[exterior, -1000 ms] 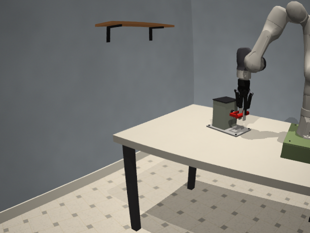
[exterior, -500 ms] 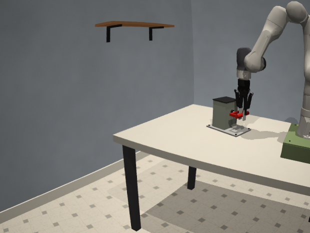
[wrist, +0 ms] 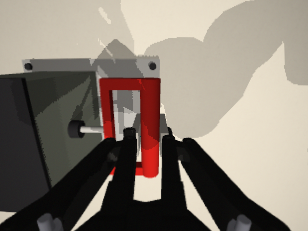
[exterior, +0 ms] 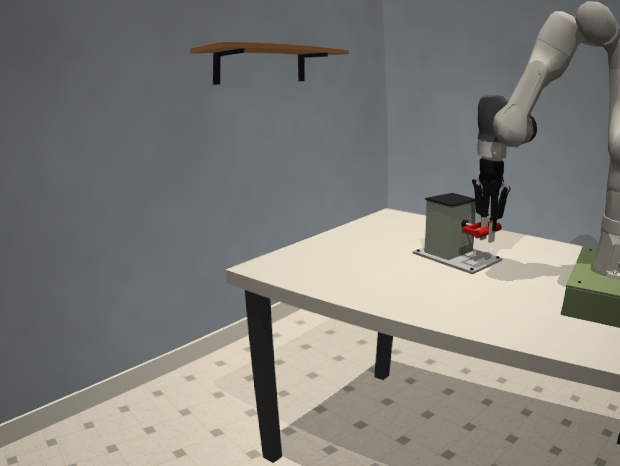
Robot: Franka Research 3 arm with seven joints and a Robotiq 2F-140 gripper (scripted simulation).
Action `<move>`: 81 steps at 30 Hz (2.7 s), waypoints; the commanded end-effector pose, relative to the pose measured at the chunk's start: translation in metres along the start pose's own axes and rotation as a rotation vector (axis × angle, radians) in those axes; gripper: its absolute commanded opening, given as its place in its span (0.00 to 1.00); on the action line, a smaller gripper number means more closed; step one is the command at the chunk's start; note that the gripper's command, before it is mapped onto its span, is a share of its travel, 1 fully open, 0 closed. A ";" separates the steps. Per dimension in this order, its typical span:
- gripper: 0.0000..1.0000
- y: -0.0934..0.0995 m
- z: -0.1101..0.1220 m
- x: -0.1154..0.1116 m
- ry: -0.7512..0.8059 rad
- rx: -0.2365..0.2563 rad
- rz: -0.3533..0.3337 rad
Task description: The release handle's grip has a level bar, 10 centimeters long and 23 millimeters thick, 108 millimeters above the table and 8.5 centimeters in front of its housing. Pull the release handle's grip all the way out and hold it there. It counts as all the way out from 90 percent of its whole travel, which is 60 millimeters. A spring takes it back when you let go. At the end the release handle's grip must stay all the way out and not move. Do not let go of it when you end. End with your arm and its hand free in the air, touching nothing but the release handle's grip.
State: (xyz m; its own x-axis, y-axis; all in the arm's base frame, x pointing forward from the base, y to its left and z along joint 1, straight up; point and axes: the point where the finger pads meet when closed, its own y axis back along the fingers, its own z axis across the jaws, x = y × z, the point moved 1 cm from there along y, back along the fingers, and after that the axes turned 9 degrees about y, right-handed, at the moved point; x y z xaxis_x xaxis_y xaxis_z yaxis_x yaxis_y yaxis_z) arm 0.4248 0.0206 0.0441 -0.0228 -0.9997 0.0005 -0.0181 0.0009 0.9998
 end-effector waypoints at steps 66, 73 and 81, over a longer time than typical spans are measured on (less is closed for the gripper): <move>0.00 -0.001 0.051 -0.009 0.000 -0.010 0.002; 0.00 -0.001 0.054 -0.009 0.000 -0.010 0.002; 0.00 -0.001 0.054 -0.009 0.000 -0.010 0.002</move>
State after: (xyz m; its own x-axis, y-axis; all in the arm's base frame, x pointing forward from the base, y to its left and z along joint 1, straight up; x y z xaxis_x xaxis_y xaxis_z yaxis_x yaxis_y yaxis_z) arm 0.3802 0.0288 0.0442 -0.0234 -0.9997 0.0010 -0.0273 0.0016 0.9996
